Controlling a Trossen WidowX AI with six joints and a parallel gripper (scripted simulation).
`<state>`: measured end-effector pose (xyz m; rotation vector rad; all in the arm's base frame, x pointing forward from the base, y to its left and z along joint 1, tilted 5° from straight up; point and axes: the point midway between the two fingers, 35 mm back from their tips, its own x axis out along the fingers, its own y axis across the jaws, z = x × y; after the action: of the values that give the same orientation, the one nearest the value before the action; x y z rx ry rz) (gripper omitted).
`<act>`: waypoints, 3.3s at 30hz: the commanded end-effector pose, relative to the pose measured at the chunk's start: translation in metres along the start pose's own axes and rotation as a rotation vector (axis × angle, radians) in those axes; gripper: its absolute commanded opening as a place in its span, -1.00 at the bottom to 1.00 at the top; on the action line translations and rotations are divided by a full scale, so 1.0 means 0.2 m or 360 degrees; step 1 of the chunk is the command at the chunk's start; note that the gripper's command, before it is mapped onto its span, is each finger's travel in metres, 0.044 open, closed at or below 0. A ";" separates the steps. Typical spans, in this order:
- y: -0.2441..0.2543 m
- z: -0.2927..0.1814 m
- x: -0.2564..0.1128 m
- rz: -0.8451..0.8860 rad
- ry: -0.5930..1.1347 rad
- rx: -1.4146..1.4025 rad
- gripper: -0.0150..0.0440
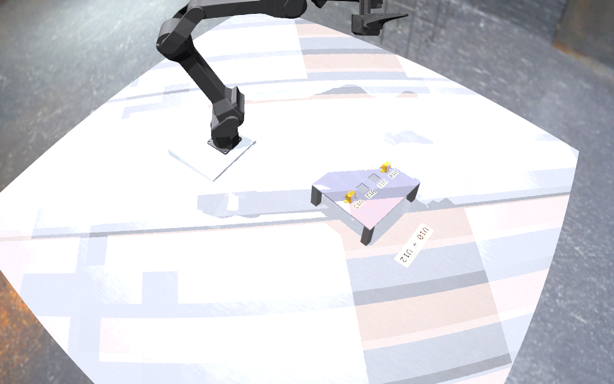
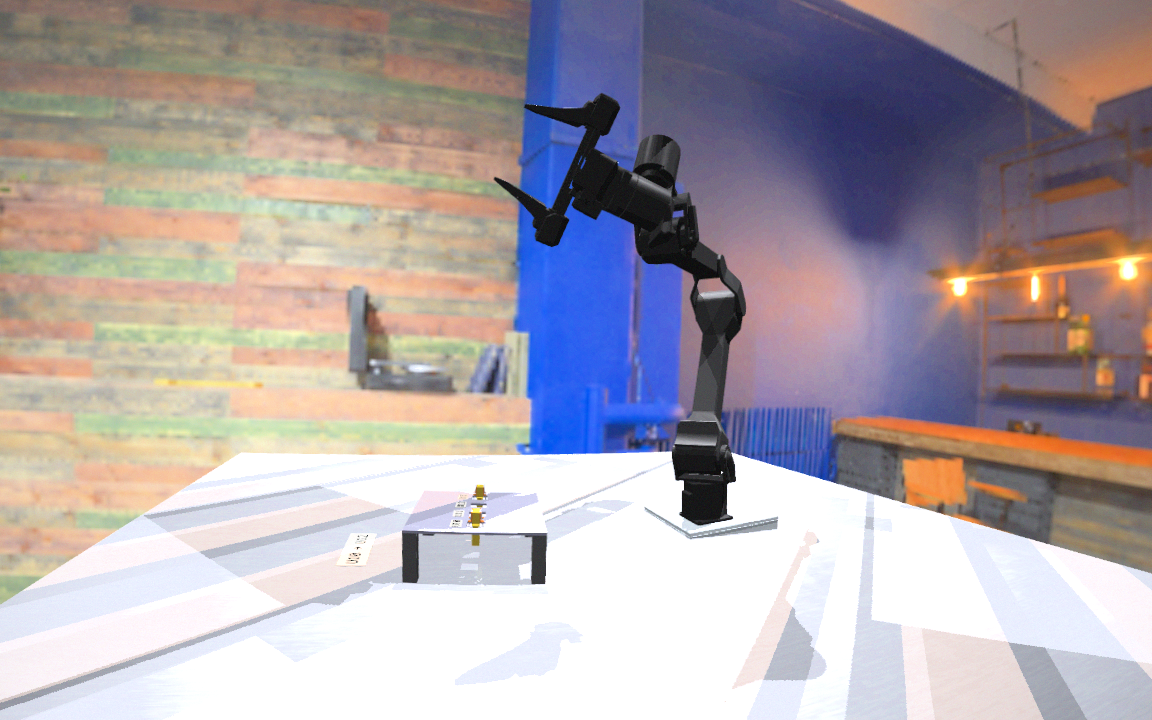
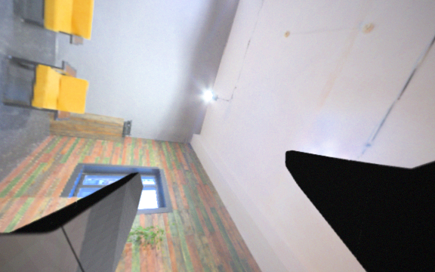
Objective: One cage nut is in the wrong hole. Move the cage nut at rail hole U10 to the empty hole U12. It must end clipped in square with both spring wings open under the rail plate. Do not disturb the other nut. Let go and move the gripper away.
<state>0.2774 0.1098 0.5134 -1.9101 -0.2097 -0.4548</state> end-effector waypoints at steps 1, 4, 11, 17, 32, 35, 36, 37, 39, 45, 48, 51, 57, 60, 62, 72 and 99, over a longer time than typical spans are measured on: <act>0.22 0.28 0.16 0.0272 -0.0293 -0.0048 1.00; 0.34 0.38 0.20 0.0431 -0.0411 -0.0049 1.00; 0.67 0.57 0.23 0.0892 -0.0640 0.0018 1.00; 0.95 0.66 0.17 0.1374 -0.0747 0.0120 1.00; 1.49 0.61 -0.25 0.2922 -0.0444 0.0497 1.00; 1.50 0.60 -0.27 0.2976 -0.0416 0.0509 1.00; 1.50 0.60 -0.27 0.2976 -0.0416 0.0509 1.00; 1.50 0.60 -0.27 0.2976 -0.0416 0.0509 1.00; 1.50 0.60 -0.27 0.2976 -0.0416 0.0509 1.00; 1.50 0.60 -0.27 0.2976 -0.0416 0.0509 1.00; 1.50 0.60 -0.27 0.2976 -0.0416 0.0509 1.00; 1.57 0.63 -0.28 0.2976 -0.0416 0.0509 1.00; 1.68 0.68 -0.33 0.2976 -0.0416 0.0509 1.00; 1.68 0.68 -0.33 0.2976 -0.0416 0.0509 0.82; 1.68 0.68 -0.33 0.2976 -0.0416 0.0509 0.64; 1.68 0.68 -0.33 0.2976 -0.0416 0.0509 -0.08; 1.78 0.71 -0.36 0.2976 -0.0416 0.0509 -0.08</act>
<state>0.3688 0.1117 0.1367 -1.1367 1.1838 1.0103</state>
